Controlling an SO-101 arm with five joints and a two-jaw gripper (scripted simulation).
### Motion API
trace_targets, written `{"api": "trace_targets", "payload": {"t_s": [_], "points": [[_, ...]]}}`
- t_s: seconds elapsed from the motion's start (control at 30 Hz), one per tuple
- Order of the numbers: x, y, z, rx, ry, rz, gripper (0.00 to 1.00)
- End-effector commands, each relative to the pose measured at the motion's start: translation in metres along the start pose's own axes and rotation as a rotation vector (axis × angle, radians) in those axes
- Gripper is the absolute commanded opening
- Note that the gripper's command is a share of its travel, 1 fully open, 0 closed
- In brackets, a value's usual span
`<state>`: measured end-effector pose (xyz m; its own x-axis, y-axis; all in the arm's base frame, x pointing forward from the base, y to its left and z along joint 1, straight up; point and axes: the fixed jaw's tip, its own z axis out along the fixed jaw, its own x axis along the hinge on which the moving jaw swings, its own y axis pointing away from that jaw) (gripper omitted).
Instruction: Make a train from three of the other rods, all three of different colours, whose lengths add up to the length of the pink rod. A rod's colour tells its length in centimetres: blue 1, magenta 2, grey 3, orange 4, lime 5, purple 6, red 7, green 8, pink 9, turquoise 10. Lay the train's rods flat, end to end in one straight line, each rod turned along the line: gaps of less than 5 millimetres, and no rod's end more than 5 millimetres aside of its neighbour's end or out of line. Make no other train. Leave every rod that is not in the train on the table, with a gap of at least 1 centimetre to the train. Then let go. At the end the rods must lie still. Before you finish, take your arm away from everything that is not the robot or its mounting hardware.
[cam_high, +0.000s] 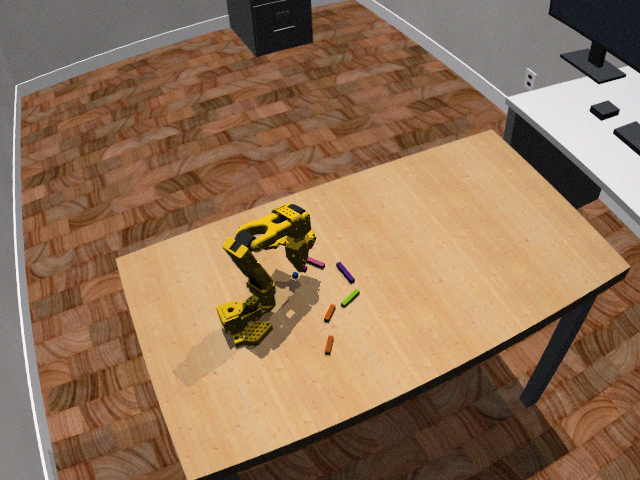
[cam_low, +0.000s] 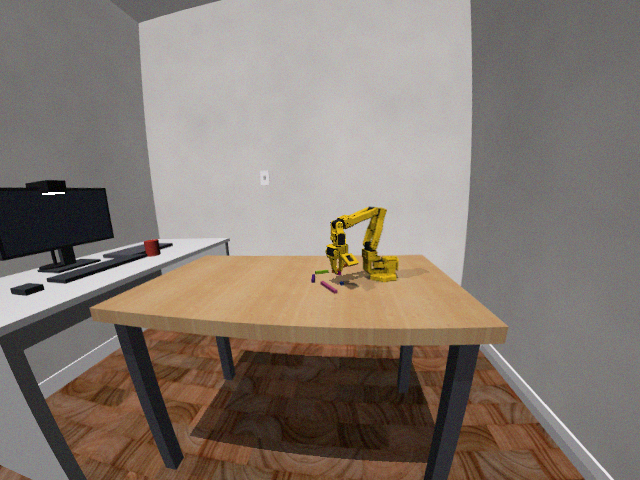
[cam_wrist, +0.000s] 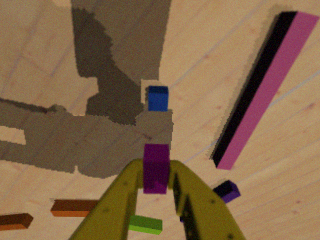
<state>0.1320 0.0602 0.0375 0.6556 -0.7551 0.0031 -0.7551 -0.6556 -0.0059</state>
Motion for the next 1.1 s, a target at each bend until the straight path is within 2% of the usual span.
{"api": "trace_targets", "payload": {"t_s": [0.0,0.27,0.83,1.07], "points": [[0.001,-0.009,-0.007,0.06,0.015,0.001,0.0],[0.001,-0.009,-0.006,0.06,0.015,0.001,0.0],[0.002,-0.01,0.01,0.06,0.015,0.001,0.0],[0.002,-0.01,0.013,0.06,0.015,0.001,0.0]]}}
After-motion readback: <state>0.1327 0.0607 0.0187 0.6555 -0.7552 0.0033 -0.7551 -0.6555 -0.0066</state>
